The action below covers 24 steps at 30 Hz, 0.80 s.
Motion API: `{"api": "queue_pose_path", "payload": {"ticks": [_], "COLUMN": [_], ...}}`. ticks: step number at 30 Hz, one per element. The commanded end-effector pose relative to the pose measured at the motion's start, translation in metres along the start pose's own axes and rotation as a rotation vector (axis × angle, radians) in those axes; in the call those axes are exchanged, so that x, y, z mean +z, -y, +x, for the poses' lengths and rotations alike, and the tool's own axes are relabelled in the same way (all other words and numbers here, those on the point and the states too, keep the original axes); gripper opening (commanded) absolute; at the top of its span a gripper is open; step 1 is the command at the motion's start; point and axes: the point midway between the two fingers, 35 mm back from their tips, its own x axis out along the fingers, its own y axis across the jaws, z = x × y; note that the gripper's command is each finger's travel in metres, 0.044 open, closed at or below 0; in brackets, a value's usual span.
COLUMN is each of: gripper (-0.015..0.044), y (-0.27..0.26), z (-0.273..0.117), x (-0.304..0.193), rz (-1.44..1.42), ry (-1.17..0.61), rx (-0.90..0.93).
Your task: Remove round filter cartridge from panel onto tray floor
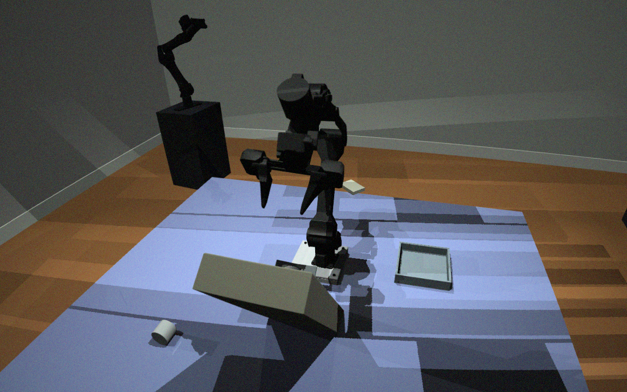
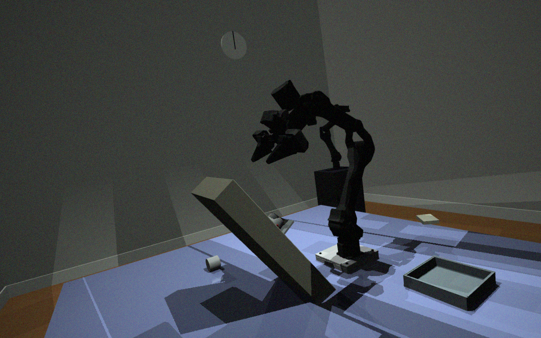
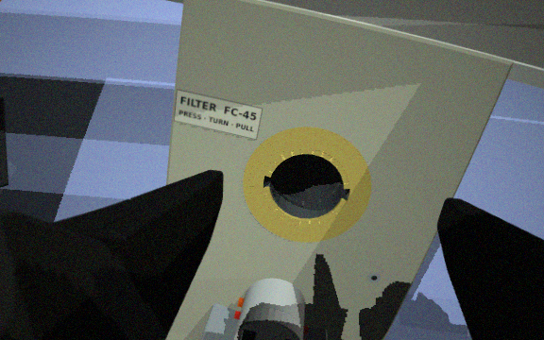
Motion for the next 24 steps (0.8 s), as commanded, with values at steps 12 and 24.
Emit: {"api": "queue_pose_path", "payload": {"ticks": [12, 24], "gripper": [0.0305, 0.0305], "y": [-0.012, -0.013], "z": [0.04, 0.058], "x": [-0.113, -0.12], "rz": [0.121, 0.121], "ry": [-0.431, -0.43], "rx": [0.017, 0.017]}}
